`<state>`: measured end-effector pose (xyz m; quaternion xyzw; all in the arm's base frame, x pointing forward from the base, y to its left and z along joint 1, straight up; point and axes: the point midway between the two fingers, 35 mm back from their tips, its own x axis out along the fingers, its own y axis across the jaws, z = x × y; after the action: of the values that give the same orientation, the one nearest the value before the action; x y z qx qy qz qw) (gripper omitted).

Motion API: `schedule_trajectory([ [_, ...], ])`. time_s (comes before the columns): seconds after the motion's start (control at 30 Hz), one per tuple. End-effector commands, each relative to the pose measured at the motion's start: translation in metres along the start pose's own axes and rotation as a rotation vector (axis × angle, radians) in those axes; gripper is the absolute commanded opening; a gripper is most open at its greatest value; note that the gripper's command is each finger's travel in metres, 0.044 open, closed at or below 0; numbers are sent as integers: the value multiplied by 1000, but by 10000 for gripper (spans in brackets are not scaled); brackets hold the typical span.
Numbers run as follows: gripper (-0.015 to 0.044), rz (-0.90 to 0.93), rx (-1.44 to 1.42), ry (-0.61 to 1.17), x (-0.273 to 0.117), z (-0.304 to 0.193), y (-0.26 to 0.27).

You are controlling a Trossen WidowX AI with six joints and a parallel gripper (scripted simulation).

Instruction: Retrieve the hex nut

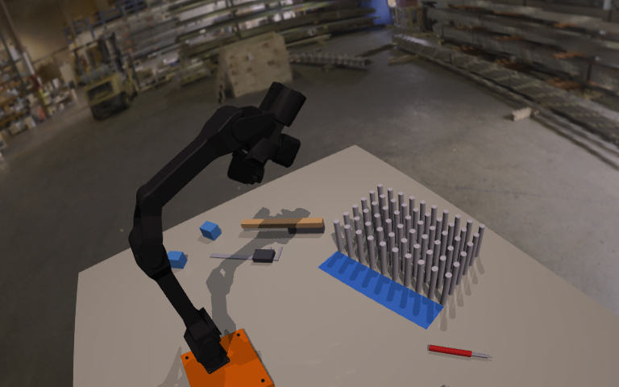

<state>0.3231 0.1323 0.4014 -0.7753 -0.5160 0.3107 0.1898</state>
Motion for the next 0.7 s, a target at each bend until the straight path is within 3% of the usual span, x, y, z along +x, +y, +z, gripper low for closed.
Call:
schedule_trajectory([
  [0.0,426,7,-18,1,0,0,2],
  [0.2,440,239,-600,-26,1,15,74],
  [0.37,440,448,-1107,-153,-7,34,133],
  [0.67,440,641,-1600,-406,-23,60,188],
])
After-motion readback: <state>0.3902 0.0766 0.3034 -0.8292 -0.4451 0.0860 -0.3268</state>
